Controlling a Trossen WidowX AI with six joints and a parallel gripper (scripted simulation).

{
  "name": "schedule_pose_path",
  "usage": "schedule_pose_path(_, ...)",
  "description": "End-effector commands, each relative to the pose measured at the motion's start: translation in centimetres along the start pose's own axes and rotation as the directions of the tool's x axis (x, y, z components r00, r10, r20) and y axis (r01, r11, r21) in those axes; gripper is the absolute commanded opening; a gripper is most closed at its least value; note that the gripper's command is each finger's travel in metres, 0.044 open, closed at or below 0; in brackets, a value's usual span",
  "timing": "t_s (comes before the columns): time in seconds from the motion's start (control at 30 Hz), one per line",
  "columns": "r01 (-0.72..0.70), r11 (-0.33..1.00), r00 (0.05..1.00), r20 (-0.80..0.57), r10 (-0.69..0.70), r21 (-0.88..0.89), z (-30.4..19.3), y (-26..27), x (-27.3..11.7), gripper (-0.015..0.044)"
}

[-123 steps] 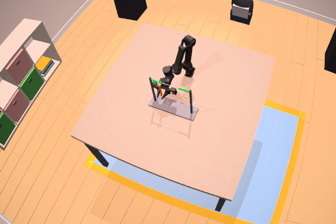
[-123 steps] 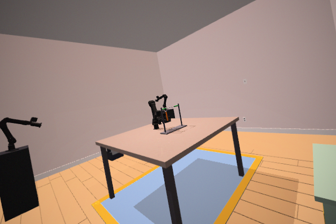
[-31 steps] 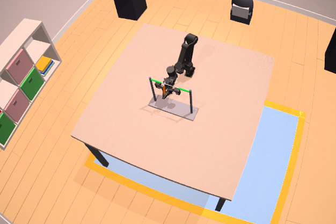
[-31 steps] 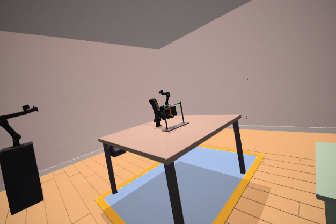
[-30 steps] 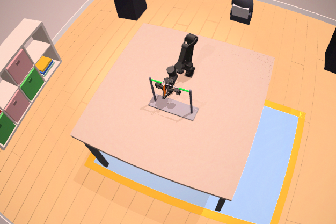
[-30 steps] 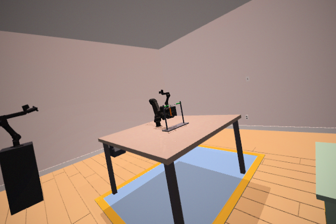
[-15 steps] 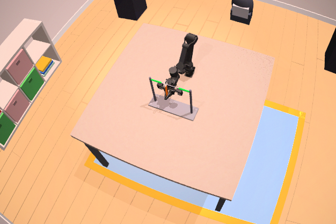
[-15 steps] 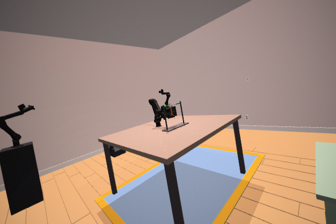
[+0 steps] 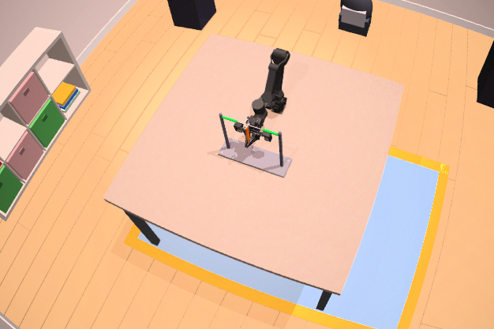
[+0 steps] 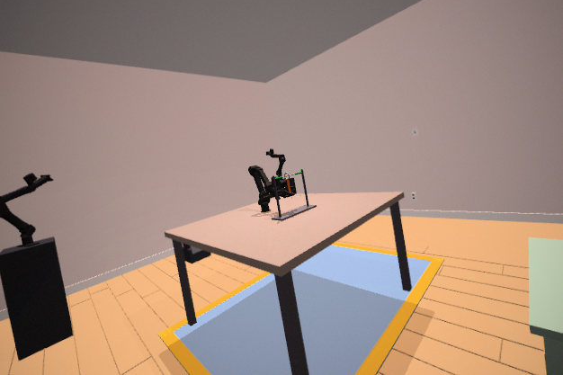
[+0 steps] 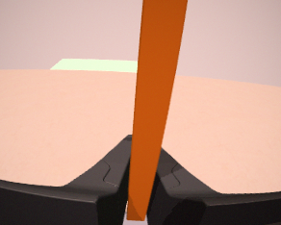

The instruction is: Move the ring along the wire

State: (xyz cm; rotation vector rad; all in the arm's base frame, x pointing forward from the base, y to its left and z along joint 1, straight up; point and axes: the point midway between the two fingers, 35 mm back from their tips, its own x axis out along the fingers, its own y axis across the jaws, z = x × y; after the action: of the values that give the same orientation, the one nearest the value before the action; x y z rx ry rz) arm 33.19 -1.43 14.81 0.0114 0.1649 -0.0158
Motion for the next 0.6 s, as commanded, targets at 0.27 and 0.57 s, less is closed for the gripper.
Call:
schedule_pose_path(0.27, -0.001, 1.000, 1.000, -0.003, 0.001, 0.004, 0.0, 1.2, 0.0, -0.0150)
schedule_pose_path(0.57, -0.013, 1.000, 1.000, -0.003, 0.013, -0.015, 0.0, 1.9, 0.0, -0.0150)
